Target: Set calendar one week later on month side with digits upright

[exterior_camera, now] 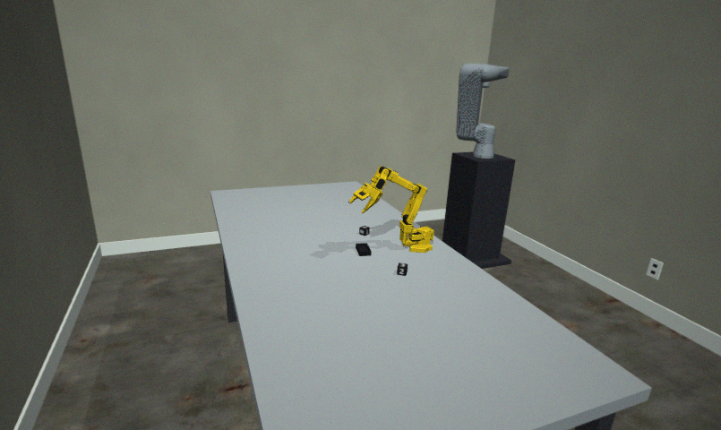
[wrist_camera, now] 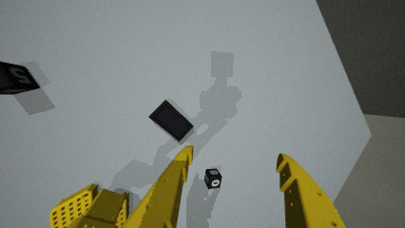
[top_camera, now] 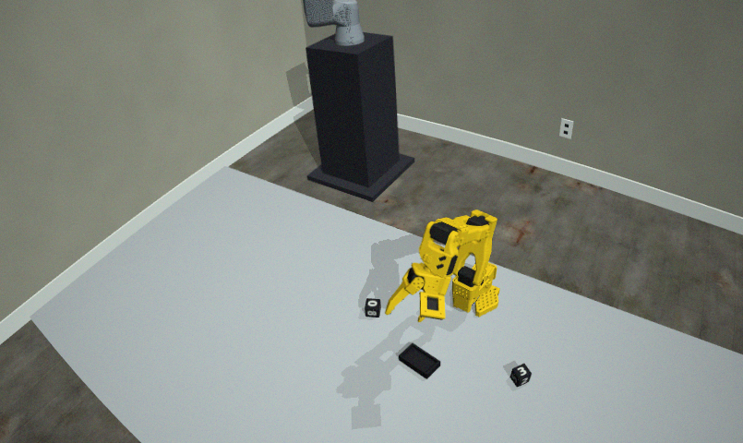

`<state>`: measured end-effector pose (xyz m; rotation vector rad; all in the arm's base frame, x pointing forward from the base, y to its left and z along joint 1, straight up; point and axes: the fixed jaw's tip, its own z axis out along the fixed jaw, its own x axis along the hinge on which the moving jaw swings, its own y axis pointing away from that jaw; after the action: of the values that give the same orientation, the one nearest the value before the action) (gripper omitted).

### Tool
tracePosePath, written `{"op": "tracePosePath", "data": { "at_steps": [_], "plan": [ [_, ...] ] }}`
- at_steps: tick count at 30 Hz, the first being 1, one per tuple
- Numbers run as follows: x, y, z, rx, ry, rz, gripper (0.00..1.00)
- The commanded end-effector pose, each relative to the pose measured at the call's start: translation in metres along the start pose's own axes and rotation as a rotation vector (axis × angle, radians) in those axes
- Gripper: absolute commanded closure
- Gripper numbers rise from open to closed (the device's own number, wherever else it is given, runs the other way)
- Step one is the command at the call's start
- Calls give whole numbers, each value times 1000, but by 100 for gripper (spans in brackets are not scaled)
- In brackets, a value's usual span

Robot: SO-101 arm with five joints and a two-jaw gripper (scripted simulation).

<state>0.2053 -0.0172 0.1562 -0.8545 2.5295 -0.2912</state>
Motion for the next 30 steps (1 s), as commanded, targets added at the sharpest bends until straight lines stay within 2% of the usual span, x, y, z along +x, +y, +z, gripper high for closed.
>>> {"op": "tracePosePath", "data": {
  "at_steps": [1,7,9,14,19,23,30],
  "plan": [
    [-38,26,-6,-46,-109,-25,65],
    [-67,81,-16,-177,-180,-63,65],
    [-67,81,-16,-177,-180,-63,65],
    [-80,125,-28,-281,-215,-93,65],
    [-83,161,-41,-369,-230,-120,65],
    [-82,184,-49,-422,-234,-137,65],
    [-79,202,-57,-466,-234,-152,65]
  ]
}}
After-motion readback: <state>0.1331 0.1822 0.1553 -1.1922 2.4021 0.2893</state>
